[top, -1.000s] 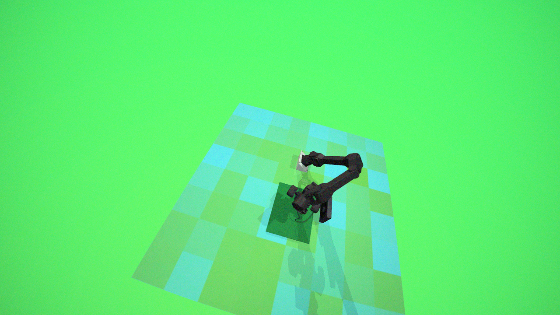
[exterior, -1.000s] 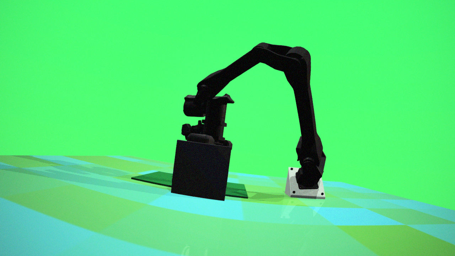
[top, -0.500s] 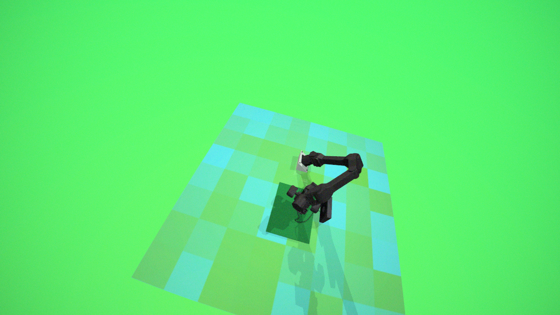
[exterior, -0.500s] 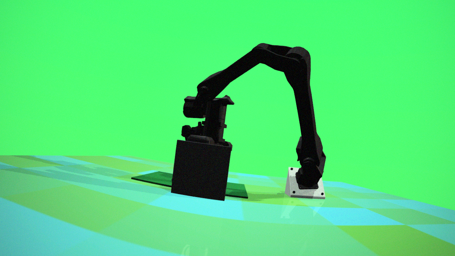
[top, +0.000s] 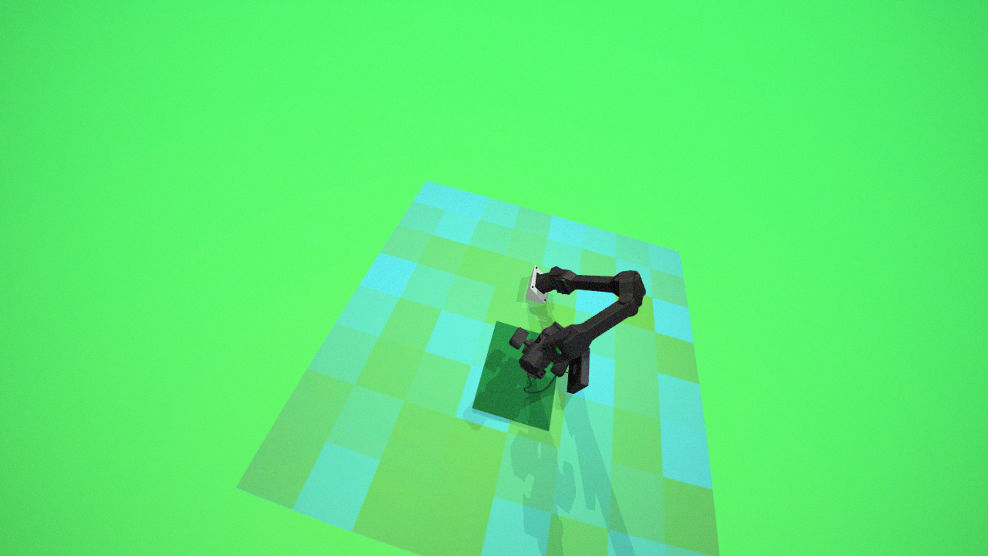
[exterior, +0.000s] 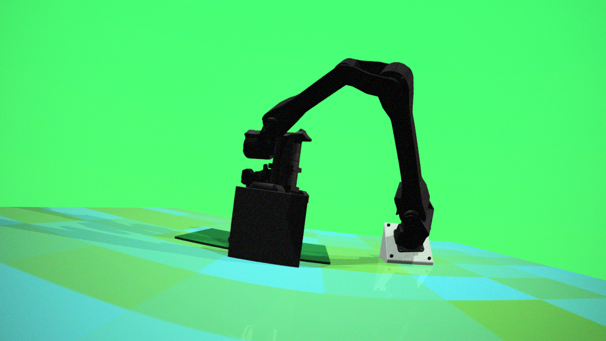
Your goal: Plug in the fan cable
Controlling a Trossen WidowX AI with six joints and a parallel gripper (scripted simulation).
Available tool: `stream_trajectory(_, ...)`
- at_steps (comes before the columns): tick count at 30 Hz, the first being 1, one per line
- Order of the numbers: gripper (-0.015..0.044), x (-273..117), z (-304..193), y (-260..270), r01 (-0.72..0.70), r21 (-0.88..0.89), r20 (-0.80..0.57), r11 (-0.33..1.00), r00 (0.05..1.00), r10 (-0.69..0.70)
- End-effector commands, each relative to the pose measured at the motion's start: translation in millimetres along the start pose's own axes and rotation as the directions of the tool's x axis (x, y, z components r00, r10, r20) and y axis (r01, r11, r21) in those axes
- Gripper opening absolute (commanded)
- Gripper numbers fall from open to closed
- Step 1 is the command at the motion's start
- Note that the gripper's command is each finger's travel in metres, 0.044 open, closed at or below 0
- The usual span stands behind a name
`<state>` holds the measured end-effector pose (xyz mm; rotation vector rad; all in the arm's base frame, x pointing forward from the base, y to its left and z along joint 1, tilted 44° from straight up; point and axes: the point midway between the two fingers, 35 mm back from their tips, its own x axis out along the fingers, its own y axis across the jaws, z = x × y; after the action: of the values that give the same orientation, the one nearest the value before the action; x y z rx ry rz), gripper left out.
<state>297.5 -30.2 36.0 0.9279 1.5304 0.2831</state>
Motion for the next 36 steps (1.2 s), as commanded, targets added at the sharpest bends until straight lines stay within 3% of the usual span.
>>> stream_trajectory(1,0.0000,3,0,0,-0.004,0.003,0.000,1.000,1.000,0.004)
stream_trajectory(20,0.0000,15,0,0,-0.004,0.003,0.000,1.000,1.000,0.004)
stream_trajectory(30,0.0260,11,0,0,-0.003,0.003,0.003,1.000,1.000,0.003)
stream_trajectory(33,0.0260,9,0,0,-0.003,0.003,0.003,1.000,1.000,0.003)
stream_trajectory(36,0.0260,-23,1,-1,-0.001,0.004,0.002,1.000,1.000,0.001)
